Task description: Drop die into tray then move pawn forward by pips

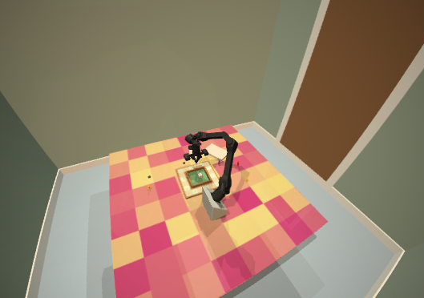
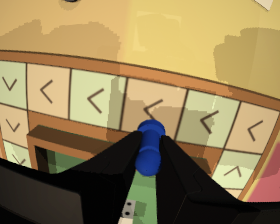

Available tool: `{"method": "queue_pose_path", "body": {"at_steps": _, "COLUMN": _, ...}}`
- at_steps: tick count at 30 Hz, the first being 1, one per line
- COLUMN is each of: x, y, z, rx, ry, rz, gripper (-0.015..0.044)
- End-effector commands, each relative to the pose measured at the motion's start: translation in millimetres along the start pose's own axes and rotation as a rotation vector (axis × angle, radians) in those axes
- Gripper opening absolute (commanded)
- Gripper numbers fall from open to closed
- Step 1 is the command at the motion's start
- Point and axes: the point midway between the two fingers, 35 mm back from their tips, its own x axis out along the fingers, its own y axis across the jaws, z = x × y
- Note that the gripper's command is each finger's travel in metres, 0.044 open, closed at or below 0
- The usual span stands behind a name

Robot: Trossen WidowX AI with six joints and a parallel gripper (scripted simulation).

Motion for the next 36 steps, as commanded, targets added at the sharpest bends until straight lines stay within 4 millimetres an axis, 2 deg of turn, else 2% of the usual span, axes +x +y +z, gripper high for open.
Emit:
{"method": "queue_pose_path", "body": {"at_steps": 1, "x": 18, "y": 0, "z": -1, "rx": -0.004, "ry": 0.005, "rz": -0.005, "gripper": 0.0}}
{"method": "queue_pose_path", "body": {"at_steps": 19, "x": 42, "y": -1, "z": -2, "rx": -0.004, "ry": 0.005, "rz": -0.006, "gripper": 0.0}}
{"method": "queue_pose_path", "body": {"at_steps": 29, "x": 36, "y": -1, "z": -2, "rx": 0.0, "ry": 0.009, "rz": -0.003, "gripper": 0.0262}}
{"method": "queue_pose_path", "body": {"at_steps": 33, "x": -7, "y": -1, "z": -2, "rx": -0.004, "ry": 0.006, "rz": -0.004, "gripper": 0.0368}}
{"method": "queue_pose_path", "body": {"at_steps": 36, "x": -10, "y": -1, "z": -2, "rx": -0.004, "ry": 0.006, "rz": -0.004, "gripper": 0.044}}
